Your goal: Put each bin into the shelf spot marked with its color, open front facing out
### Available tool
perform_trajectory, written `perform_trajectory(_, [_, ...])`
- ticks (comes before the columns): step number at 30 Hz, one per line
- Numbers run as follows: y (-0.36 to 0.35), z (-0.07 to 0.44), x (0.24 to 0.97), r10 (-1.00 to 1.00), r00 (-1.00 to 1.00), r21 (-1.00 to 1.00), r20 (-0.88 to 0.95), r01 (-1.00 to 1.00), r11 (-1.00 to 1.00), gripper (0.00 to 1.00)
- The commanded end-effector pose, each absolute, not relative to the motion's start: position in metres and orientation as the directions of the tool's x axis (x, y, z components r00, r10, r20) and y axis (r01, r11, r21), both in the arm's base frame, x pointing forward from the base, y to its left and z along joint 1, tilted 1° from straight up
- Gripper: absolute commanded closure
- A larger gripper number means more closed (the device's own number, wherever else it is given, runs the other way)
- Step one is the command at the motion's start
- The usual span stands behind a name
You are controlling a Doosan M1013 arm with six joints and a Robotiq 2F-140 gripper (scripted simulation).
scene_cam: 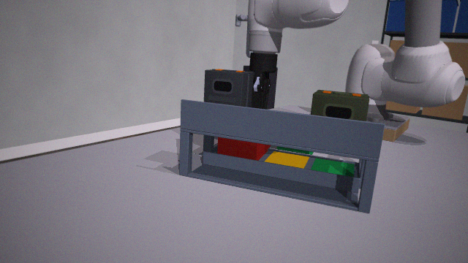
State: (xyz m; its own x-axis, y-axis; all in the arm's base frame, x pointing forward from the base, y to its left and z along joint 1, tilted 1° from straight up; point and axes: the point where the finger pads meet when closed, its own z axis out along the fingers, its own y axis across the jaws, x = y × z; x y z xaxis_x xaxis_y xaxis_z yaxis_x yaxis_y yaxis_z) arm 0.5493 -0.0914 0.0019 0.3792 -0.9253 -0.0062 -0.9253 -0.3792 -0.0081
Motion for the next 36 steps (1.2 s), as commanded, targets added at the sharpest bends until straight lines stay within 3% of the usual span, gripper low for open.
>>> perform_trajectory(1, [-0.091, 0.002, 0.55, -0.925, 0.379, -0.008, -0.006, -0.925, -0.379, 0.9])
perform_trajectory(36, [-0.086, 0.002, 0.563, -0.925, 0.379, -0.008, -0.006, -0.925, -0.379, 0.9])
